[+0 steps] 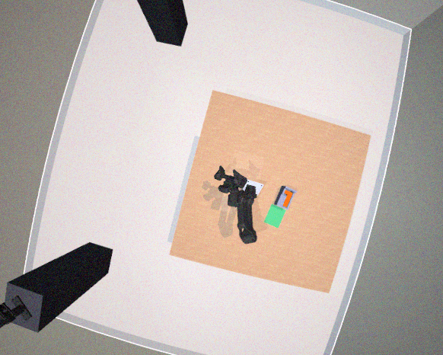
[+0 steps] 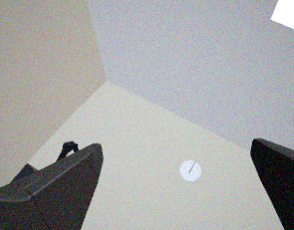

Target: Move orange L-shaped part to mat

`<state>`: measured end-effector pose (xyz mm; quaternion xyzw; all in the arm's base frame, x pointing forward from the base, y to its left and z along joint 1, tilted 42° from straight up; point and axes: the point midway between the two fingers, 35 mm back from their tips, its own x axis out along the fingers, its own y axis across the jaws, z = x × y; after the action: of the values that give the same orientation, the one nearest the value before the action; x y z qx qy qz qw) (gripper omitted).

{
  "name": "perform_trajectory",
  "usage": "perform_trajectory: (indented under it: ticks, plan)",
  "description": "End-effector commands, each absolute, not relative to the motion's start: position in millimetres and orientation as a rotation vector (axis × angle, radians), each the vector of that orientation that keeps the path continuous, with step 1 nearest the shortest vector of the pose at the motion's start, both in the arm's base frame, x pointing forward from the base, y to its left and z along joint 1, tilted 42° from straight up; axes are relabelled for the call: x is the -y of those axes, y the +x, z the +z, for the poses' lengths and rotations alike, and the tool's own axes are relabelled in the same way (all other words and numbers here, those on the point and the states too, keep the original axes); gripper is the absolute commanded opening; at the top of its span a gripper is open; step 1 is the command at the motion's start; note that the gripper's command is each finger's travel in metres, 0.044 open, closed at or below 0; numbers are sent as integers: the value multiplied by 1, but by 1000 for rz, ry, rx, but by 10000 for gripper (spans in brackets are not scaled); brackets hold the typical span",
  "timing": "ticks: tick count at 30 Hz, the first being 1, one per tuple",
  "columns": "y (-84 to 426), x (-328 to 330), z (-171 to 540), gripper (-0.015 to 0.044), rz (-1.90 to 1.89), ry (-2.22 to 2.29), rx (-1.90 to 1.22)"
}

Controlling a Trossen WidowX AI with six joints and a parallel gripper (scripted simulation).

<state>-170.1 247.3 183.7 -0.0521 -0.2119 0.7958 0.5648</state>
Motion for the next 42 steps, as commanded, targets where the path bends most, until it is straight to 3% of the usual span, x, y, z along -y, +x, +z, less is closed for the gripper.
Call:
perform_trajectory:
  ticks: [1, 9, 16, 24, 34, 42]
  plan:
    - [-169, -250, 182, 374, 1867, -132, 490]
    - [-112, -331, 131, 180, 1634, -391, 167]
    - [-19, -373, 81, 180, 1317, -543, -191]
    - [93, -366, 36, 180, 923, -592, -543]
    - [218, -286, 0, 180, 319, -575, -962]
    - [271, -199, -3, 180, -158, -509, -1227]
